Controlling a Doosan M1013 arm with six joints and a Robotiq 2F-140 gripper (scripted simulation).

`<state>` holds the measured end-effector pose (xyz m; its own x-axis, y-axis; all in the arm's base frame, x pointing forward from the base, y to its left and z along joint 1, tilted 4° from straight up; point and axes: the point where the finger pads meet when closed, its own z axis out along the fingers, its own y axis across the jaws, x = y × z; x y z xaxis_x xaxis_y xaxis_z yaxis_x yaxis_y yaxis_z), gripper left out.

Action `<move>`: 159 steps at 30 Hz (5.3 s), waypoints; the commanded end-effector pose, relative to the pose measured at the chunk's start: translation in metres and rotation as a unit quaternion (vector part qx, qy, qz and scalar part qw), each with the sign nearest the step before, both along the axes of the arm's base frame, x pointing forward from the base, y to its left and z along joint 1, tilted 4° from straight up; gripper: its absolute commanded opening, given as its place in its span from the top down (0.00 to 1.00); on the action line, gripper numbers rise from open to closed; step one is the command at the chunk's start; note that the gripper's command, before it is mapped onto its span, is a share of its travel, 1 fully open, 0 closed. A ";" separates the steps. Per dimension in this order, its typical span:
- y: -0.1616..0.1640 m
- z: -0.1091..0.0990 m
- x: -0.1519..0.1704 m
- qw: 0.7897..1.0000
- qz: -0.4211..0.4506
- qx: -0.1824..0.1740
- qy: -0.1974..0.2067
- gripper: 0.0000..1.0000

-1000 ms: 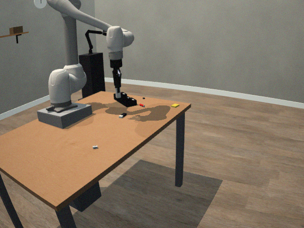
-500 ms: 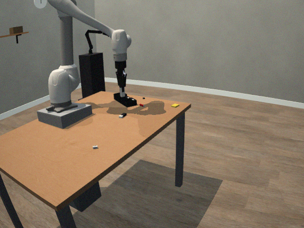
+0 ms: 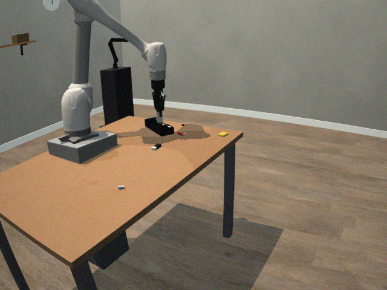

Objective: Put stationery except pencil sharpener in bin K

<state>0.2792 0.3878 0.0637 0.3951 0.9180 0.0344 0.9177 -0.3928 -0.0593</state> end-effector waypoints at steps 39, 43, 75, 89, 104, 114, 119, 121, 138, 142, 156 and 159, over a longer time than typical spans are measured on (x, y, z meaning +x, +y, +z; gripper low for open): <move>0.065 -0.009 -0.024 1.000 -0.001 0.002 -0.003 0.85; 0.065 -0.009 -0.024 1.000 -0.001 0.002 -0.003 0.85; 0.066 -0.009 -0.024 1.000 -0.001 0.002 -0.003 0.85; 0.066 -0.009 -0.024 1.000 -0.001 0.002 -0.003 0.85; 0.067 -0.008 -0.024 1.000 -0.001 0.002 -0.003 0.85; 0.067 -0.008 -0.024 1.000 -0.001 0.002 -0.003 0.85; 0.067 -0.008 -0.024 1.000 -0.001 0.002 -0.003 0.85; 0.067 -0.008 -0.024 1.000 -0.001 0.002 -0.003 0.85; 0.067 -0.008 -0.023 1.000 -0.001 0.002 -0.003 0.85; 0.067 -0.008 -0.023 1.000 -0.001 0.002 -0.003 0.85; 0.068 -0.008 -0.023 1.000 -0.001 0.002 -0.003 0.85; 0.068 -0.008 -0.023 1.000 -0.001 0.002 -0.003 0.85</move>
